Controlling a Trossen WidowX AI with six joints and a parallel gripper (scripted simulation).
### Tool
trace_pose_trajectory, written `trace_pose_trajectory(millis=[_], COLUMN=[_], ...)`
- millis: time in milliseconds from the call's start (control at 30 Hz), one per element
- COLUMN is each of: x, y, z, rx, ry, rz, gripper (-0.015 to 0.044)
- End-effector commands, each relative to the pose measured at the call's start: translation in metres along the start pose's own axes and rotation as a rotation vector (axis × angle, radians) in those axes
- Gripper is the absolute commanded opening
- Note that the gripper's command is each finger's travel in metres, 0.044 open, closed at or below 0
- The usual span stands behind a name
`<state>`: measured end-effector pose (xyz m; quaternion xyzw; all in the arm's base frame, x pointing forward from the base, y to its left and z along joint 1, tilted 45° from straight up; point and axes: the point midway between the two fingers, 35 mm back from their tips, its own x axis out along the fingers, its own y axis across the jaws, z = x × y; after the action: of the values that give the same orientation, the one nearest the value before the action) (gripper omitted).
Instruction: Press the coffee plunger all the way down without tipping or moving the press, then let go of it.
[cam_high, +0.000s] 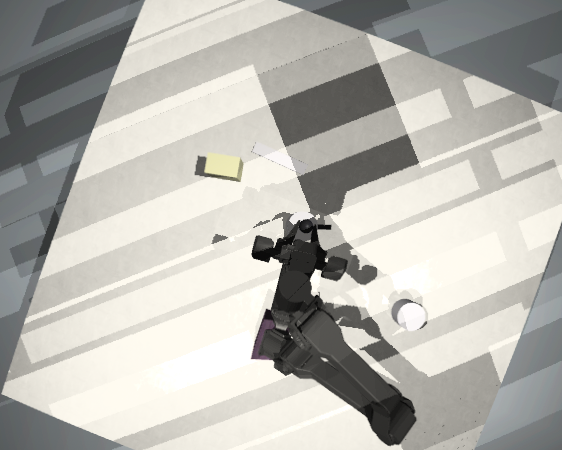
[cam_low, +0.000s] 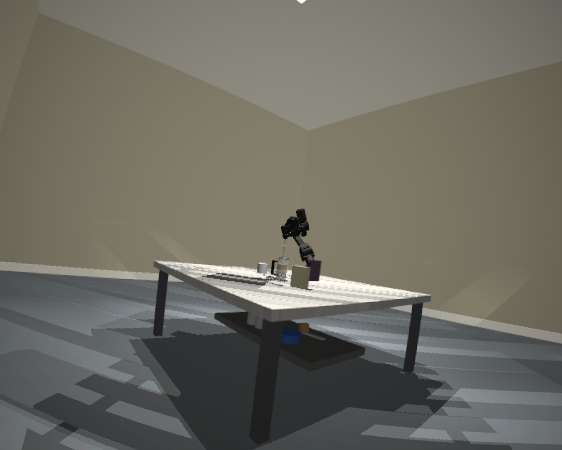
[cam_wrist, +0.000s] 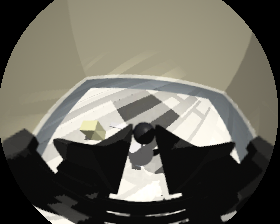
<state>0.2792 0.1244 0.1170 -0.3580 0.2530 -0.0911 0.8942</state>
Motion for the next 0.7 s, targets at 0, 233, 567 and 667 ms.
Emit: trace_pose_trajectory(millis=[0,233,567,667], x=[0.006,0.013,0.024,0.027], y=[0.003,0.005,0.007,0.008], z=[-0.009,-0.018,-0.03,-0.034], rx=[-0.011,-0.01,-0.009,-0.008], ry=[0.015,0.018,0.021,0.022], rz=[0.004,0.006,0.008,0.009], gripper=[0.0118,0.0118,0.0118,0.0118])
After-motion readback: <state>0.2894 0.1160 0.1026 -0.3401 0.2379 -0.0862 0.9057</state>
